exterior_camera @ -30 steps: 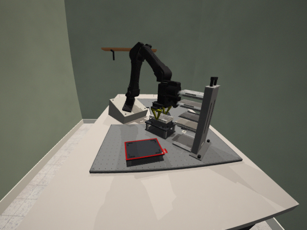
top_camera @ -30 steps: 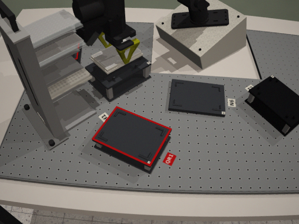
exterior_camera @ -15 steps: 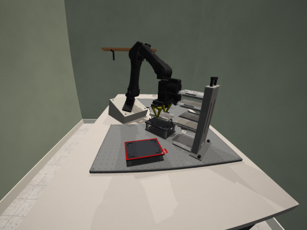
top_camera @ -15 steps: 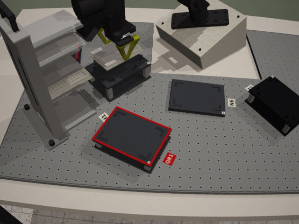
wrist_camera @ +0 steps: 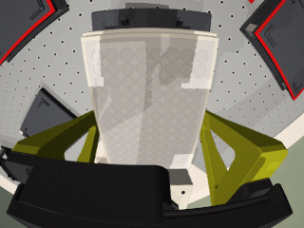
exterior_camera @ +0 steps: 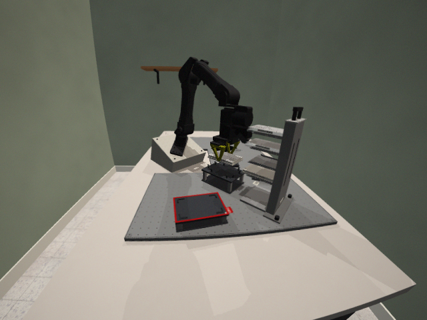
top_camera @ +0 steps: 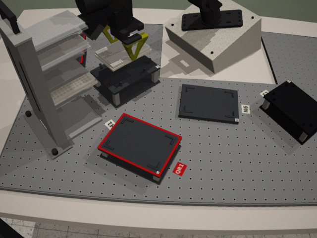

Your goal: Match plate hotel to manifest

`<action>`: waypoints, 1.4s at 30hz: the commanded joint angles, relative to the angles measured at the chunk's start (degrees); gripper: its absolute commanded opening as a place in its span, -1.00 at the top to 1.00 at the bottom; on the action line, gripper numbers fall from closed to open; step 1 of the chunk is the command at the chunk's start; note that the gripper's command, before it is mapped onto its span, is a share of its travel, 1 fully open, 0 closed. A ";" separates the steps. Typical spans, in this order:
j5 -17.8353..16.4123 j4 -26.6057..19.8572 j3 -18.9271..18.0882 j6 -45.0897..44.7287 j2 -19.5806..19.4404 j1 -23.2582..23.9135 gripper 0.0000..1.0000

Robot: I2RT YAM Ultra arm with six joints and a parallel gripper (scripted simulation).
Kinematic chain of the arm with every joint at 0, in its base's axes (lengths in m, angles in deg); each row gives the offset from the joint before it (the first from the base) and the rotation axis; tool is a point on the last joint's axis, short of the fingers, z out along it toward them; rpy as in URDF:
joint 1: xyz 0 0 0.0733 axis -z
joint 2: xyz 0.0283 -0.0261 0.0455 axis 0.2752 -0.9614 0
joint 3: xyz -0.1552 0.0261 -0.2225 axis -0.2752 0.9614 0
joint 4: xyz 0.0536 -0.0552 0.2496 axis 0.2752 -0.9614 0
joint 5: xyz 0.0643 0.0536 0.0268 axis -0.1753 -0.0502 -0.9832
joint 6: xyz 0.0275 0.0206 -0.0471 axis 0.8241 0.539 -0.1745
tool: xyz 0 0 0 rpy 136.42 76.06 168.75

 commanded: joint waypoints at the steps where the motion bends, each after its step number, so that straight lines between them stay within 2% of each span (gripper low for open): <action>1: 0.31 -1.70 -2.16 0.50 2.05 -0.28 -0.70; 9: 0.29 -2.89 -3.02 0.51 2.37 -0.37 -0.70; 19: 0.27 -7.49 -6.43 0.45 3.62 -0.27 -0.70; 42: 0.22 -20.18 -17.85 0.29 4.90 -0.01 -0.70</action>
